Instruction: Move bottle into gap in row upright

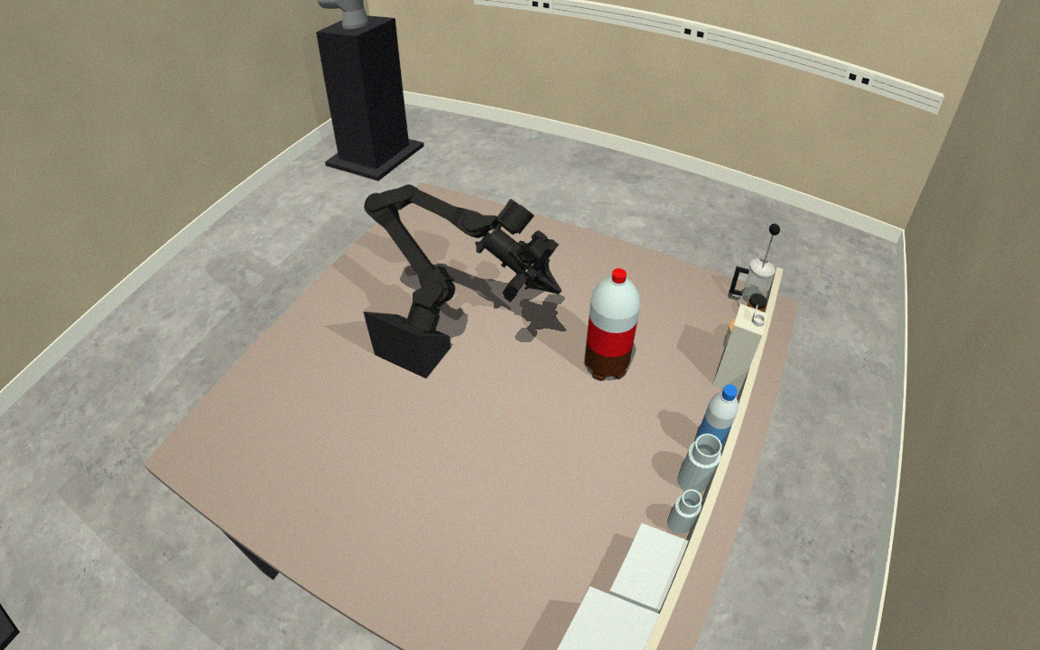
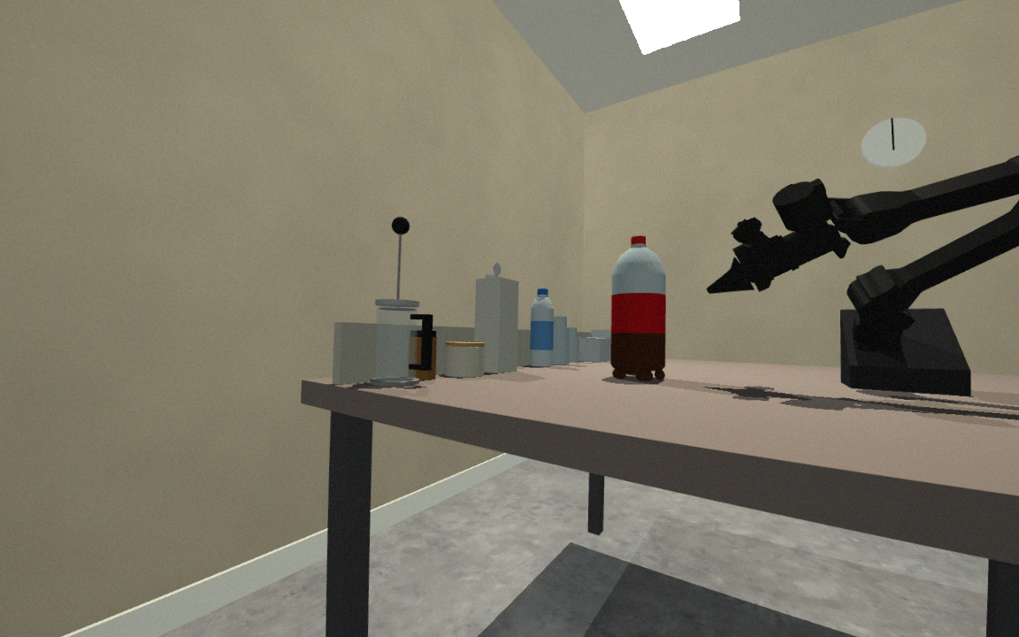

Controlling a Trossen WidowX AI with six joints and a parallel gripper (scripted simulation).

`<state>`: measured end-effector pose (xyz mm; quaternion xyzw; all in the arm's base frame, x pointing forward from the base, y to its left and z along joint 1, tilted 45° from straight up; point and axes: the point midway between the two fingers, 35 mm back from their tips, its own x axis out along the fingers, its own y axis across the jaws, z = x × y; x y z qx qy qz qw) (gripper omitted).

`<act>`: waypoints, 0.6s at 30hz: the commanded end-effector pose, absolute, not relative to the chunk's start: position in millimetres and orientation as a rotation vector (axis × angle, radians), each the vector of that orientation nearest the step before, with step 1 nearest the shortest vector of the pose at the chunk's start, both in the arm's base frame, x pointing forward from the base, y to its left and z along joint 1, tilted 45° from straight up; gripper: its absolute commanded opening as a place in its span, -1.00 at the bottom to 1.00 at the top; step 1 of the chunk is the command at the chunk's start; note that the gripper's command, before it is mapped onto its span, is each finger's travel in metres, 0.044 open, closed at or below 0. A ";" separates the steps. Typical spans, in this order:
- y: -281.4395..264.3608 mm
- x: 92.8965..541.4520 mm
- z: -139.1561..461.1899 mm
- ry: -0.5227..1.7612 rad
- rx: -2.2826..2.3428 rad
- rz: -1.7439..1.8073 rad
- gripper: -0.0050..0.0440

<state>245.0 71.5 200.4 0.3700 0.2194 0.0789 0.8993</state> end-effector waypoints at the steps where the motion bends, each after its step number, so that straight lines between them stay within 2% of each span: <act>1: 73.4 246.4 198.1 0.453 0.773 0.157 -1.00; 18: 90.7 249.9 180.0 0.459 0.772 0.154 -1.00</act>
